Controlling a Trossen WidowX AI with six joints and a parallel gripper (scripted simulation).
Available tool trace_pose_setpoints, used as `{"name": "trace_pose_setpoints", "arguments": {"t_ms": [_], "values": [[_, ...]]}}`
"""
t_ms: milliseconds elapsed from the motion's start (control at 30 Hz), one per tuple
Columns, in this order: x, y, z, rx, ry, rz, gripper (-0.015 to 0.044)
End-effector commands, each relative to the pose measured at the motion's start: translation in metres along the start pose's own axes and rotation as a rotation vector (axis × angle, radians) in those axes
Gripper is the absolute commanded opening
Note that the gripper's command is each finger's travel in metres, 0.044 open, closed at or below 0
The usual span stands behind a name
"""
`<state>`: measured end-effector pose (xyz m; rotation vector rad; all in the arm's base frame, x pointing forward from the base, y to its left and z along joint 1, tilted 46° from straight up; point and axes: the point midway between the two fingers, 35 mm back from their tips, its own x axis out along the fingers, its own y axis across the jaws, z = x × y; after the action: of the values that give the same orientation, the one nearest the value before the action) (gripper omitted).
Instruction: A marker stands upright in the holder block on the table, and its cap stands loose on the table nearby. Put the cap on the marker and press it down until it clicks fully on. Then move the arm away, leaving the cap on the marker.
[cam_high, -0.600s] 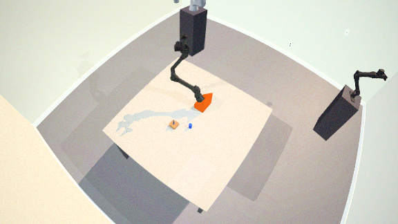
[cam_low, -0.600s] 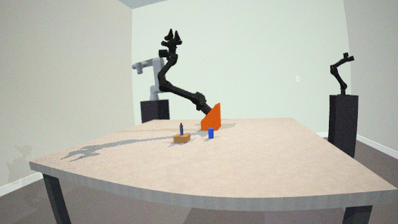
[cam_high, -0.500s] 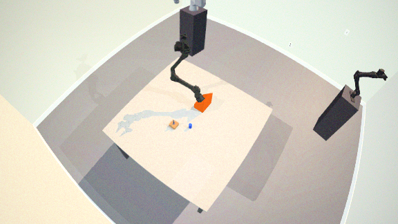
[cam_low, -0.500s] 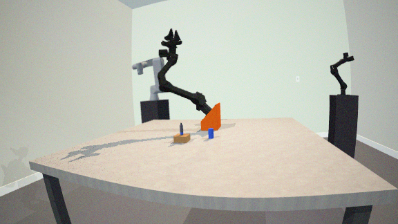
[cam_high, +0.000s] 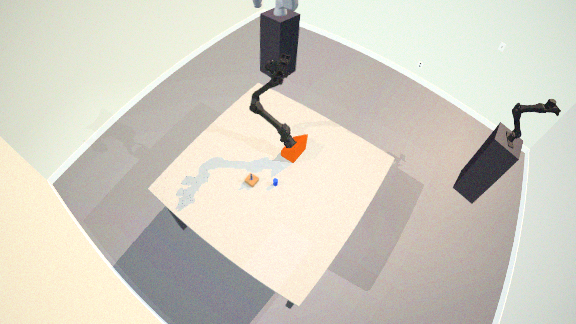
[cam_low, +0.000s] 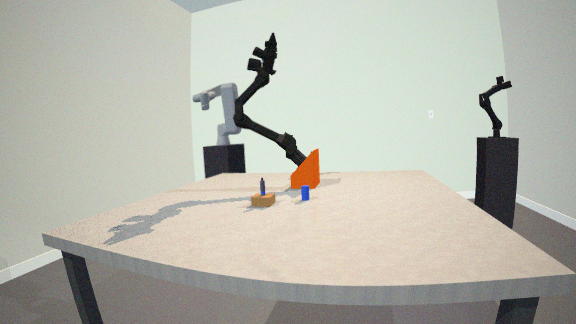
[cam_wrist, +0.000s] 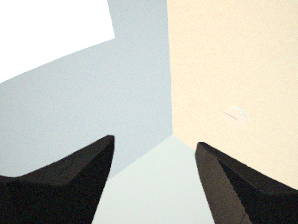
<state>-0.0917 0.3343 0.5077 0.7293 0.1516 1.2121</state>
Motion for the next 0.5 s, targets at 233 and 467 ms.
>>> {"name": "trace_pose_setpoints", "arguments": {"t_ms": [233, 467], "values": [[0.074, -0.12, -0.099, -0.49, 0.204, -0.288, 0.0245], [0.093, -0.228, -0.137, -0.725, 0.406, -0.507, 0.0245]]}}
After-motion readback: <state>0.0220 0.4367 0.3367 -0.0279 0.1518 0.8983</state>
